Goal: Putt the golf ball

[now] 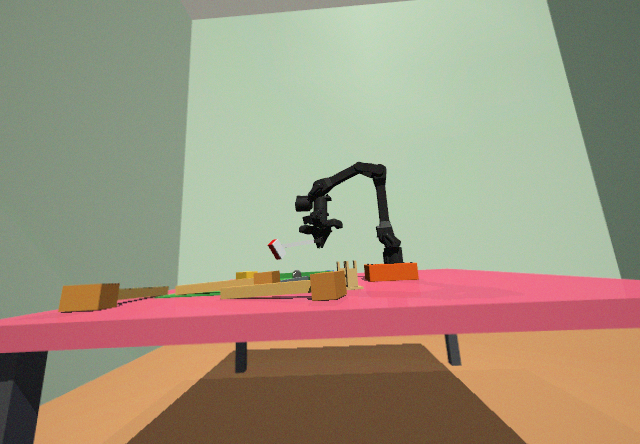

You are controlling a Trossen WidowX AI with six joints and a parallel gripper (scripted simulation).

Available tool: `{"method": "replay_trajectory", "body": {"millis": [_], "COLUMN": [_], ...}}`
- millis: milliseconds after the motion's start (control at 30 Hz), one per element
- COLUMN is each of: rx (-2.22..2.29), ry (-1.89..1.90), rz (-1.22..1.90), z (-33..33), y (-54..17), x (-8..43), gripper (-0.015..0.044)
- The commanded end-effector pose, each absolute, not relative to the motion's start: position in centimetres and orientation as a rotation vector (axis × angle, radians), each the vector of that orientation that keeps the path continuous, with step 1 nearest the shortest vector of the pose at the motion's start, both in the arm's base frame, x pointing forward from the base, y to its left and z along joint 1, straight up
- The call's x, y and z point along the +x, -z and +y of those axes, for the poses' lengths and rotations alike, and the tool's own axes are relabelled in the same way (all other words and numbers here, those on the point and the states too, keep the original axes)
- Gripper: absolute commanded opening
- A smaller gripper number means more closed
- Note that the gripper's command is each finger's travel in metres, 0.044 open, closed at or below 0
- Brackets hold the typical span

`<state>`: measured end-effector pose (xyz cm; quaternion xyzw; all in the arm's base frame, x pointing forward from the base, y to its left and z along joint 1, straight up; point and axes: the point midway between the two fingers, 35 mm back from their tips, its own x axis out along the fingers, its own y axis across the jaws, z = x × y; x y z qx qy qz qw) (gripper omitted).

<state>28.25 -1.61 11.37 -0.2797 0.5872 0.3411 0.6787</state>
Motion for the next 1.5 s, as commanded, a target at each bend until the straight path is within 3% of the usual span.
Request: {"method": "replay_trajectory", "body": {"millis": [0, 600, 1467], "rx": [-0.562, -0.232, 0.217], "ry": [-0.683, -0.279, 0.251], "rz": [1.348, 1.471, 1.537], "z": [-3.5, -12.7, -22.2], "y": [-11.6, -12.2, -13.0], "x": [28.2, 25.2, 17.2], "gripper": [0.0000, 0.0000, 0.0000]}}
